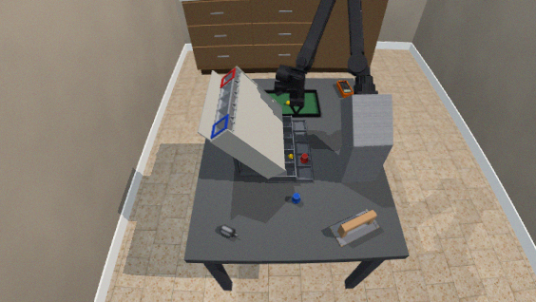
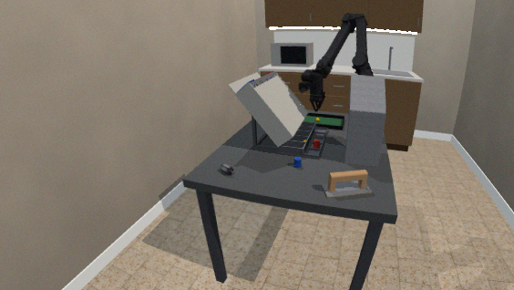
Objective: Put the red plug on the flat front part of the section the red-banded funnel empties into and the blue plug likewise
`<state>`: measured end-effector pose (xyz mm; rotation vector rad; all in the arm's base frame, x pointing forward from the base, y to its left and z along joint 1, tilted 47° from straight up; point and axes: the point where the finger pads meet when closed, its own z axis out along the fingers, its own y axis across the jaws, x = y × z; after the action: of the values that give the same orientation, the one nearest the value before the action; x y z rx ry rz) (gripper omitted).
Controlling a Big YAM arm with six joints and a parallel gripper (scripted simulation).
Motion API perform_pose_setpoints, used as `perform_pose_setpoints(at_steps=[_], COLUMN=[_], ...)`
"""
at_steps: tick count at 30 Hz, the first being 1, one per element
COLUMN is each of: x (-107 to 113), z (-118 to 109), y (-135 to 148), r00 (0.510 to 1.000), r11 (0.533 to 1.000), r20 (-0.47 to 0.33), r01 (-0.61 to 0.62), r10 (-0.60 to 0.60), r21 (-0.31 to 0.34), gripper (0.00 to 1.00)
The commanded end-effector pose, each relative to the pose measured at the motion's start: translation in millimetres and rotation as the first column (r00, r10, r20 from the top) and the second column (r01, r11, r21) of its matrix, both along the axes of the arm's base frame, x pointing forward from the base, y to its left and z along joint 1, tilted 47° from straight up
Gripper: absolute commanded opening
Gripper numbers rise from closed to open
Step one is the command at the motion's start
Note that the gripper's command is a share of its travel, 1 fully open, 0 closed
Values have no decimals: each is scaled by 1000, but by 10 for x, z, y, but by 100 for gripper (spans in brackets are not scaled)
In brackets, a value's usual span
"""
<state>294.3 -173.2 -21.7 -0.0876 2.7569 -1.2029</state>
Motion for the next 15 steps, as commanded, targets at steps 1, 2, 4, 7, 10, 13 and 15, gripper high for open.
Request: perform_pose_setpoints(at_steps=[1, 2, 4, 7, 10, 13, 15], x=[39, 67, 123, 207, 279, 329, 340], z=[194, 290, 486, 783, 1049, 1177, 1171], y=[-169, -254, -425, -682, -911, -1079, -1124], r00=[997, 997, 997, 997, 997, 996, 995], r11=[999, 999, 999, 999, 999, 999, 999], r20=[-64, -63, -62, -60, -58, -72, -84], r01=[-52, -52, -52, -52, -53, -53, -53], r10=[52, 52, 52, 52, 52, 53, 53], r21=[1, 1, -1, -3, -5, 2, 9], gripper=[56, 56, 56, 56, 56, 56, 56])
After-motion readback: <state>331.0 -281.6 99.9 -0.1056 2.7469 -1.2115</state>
